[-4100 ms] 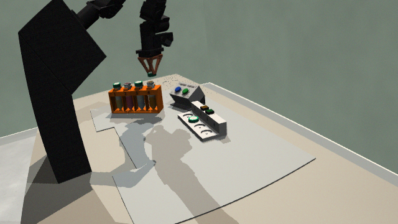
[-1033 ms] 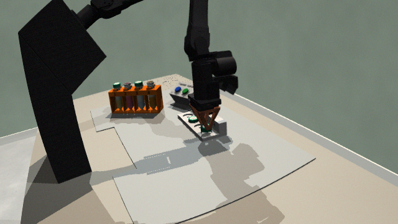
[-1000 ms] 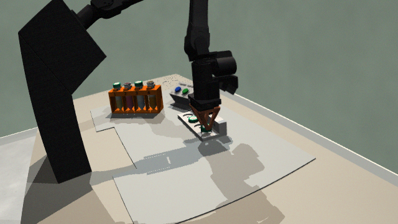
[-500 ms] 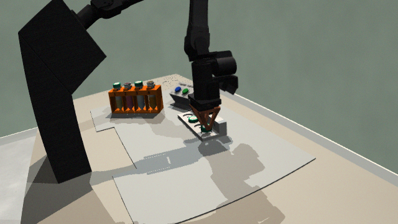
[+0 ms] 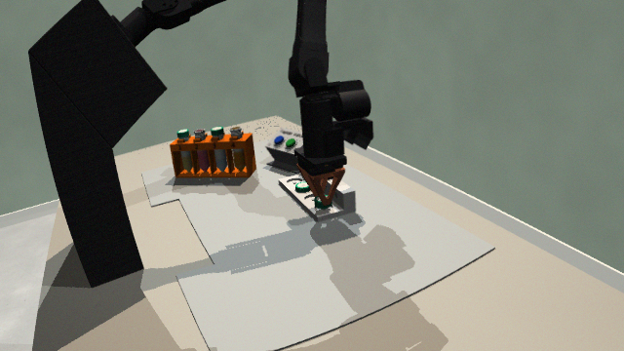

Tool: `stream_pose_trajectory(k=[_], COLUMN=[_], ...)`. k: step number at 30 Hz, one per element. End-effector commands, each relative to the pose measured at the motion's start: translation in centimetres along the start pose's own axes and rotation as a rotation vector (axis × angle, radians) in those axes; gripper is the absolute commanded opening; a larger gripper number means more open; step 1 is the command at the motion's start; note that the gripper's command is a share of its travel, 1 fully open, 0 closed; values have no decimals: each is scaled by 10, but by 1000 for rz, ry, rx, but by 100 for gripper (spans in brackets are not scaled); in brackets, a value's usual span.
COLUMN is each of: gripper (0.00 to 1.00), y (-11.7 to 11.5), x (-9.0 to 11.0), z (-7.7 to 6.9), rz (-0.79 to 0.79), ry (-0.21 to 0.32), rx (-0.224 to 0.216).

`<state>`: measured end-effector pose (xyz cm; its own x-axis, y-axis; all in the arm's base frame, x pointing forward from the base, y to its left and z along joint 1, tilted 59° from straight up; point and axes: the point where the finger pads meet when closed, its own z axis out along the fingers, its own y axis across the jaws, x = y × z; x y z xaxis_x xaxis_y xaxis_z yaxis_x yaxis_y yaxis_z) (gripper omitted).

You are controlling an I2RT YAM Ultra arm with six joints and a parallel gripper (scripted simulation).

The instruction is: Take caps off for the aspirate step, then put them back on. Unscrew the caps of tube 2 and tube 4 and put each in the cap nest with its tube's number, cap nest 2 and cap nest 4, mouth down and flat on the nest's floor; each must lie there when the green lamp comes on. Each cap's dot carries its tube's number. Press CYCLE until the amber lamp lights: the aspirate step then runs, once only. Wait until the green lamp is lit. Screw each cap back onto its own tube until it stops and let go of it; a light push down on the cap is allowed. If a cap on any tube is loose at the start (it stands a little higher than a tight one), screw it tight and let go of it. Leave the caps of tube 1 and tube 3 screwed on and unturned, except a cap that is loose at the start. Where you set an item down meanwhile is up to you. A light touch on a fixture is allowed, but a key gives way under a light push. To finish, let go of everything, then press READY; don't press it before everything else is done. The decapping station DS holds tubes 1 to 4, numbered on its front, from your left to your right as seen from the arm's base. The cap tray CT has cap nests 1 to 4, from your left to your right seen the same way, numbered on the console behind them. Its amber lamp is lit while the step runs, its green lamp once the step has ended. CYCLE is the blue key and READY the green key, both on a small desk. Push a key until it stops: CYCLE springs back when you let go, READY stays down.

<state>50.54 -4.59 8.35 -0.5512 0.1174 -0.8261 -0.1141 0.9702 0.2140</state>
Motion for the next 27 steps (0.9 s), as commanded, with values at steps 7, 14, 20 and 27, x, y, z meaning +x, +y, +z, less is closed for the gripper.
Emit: stream_pose_trajectory(k=[7, 14, 20, 27], gripper=[0, 0, 0, 47], y=[-1, -1, -1, -1], x=[-4, -4, -5, -5], z=[1, 4, 6, 6], rz=[-1, -1, -1, -1], ry=[-10, -10, -10, -10], rx=[5, 5, 5, 5])
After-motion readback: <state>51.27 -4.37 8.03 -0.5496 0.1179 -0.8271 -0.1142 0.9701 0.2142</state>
